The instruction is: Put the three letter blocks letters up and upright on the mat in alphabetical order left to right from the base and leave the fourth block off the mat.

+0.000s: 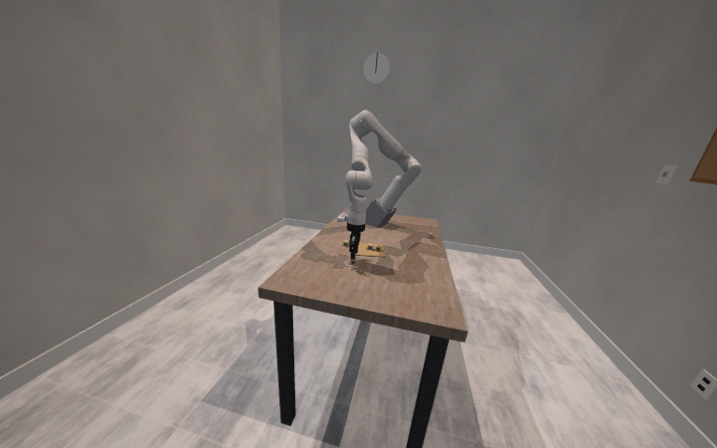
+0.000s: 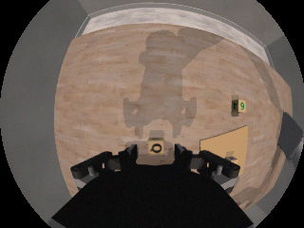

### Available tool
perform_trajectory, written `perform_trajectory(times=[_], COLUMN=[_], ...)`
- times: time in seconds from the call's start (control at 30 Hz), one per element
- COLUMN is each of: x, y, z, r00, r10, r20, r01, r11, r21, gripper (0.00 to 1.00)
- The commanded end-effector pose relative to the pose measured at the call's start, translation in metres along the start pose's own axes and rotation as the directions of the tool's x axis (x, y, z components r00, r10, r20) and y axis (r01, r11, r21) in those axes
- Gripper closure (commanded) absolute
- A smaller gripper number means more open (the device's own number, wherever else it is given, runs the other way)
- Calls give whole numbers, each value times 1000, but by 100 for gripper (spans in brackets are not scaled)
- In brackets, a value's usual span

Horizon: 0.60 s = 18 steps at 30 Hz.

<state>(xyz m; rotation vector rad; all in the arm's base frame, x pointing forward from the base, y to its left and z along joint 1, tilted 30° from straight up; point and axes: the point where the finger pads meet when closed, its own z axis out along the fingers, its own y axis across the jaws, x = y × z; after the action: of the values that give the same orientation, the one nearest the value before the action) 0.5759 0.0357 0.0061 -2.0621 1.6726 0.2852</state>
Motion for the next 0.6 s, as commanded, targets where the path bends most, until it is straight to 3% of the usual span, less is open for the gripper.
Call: perform_trajectory(times=[0.0,0.57], x=[0,0], y=[-1,-1], z=[-1,3], r00=[1000,1000], r10=[0,0], r20=[-1,-1], r01=[0,0], r11=[1000,1000], r21=[2,2], gripper=[38,38])
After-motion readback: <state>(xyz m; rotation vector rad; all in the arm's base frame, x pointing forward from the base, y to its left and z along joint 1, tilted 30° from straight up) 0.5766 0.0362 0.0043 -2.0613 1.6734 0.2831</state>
